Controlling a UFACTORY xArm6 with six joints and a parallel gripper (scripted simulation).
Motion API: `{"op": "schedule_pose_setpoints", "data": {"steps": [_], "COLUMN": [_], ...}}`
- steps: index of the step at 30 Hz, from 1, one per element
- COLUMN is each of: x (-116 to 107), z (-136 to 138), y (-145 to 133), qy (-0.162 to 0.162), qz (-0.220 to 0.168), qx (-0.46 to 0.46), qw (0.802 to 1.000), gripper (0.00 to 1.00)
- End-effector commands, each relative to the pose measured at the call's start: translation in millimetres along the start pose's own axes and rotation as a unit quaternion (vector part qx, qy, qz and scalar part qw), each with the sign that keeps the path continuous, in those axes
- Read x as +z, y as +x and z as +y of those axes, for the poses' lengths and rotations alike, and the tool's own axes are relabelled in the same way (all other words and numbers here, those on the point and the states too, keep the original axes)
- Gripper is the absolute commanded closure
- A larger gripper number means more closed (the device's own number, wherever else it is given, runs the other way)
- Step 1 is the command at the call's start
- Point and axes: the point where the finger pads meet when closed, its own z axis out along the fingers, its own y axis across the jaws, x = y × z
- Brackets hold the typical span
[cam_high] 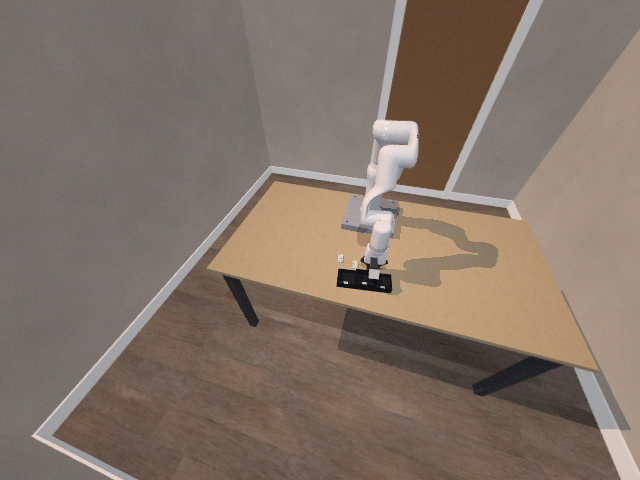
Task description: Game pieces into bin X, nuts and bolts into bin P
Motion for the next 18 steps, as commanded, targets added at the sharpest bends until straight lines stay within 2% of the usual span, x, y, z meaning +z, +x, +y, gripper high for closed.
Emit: {"op": "schedule_pose_setpoints", "data": {"steps": [1,4,5,18], "x": [-1.0,-1.0,-1.0,-1.0], "z": [0.0,0.0,0.0,0.0], "y": [1.5,1.4,1.4,1.4], "qy": [0.000,0.000,0.000,0.000], "qz": [0.002,0.002,0.002,0.002], "qx": [0.000,0.000,0.000,0.000], "qw": [1.000,1.000,1.000,1.000], "gripper": [0.70,0.70,1.00,1.00]}}
